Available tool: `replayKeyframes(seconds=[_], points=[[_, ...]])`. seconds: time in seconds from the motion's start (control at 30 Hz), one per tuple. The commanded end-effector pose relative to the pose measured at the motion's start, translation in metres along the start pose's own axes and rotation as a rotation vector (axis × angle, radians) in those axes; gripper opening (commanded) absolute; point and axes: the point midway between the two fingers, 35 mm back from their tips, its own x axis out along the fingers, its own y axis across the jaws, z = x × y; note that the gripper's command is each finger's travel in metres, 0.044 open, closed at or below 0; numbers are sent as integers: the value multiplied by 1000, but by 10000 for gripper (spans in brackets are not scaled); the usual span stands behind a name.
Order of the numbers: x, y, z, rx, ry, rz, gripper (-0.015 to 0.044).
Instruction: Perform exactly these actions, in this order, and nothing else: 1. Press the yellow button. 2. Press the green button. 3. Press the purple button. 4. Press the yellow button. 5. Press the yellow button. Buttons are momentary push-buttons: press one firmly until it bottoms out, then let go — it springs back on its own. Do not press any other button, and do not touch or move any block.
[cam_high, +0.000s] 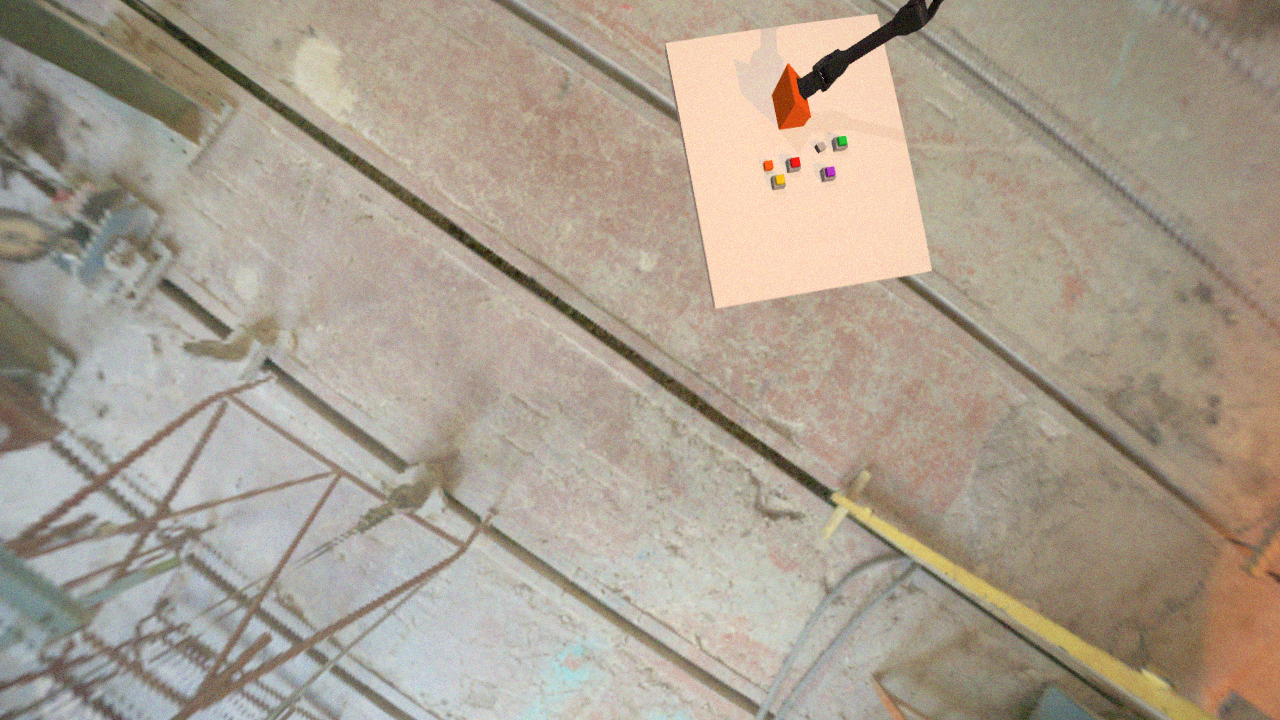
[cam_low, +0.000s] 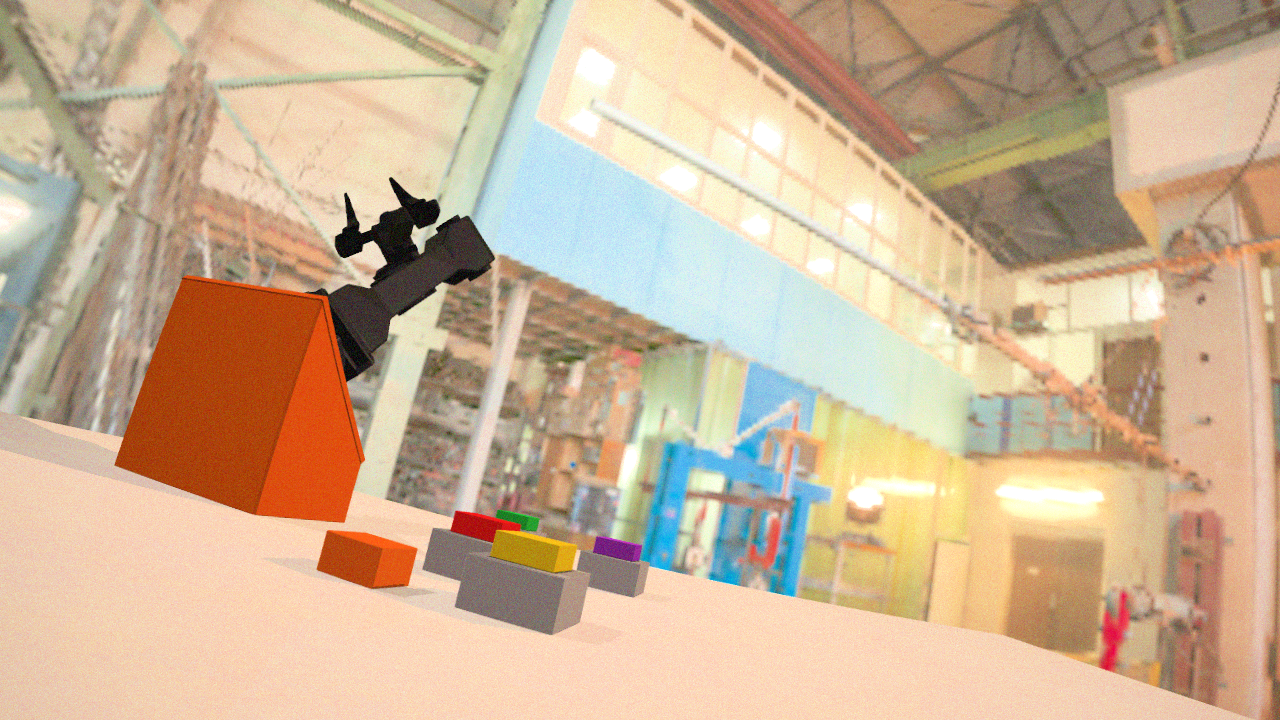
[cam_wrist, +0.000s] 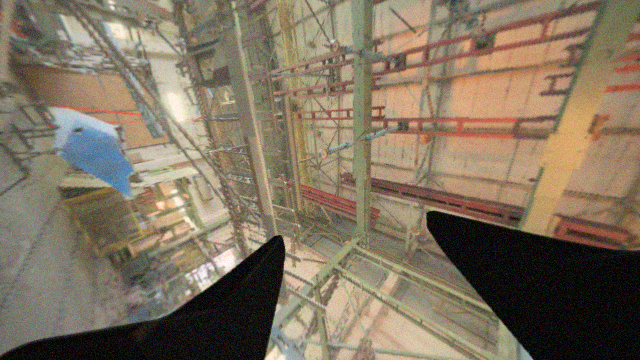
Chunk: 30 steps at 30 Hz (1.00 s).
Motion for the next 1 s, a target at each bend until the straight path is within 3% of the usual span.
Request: replayKeyframes(seconds=[0.0,0.17,0.37,0.53,0.73,0.97], points=[[-1,0,-1,-1,5,1,400],[-41,15,-37,26,172,53,400],[-153,35,-91,206,545,148,400],[-258,35,-109,321,866,172,400],[-384,18,-95,417,1244,139,400],[-515,-19,-35,472,1666,24,400]])
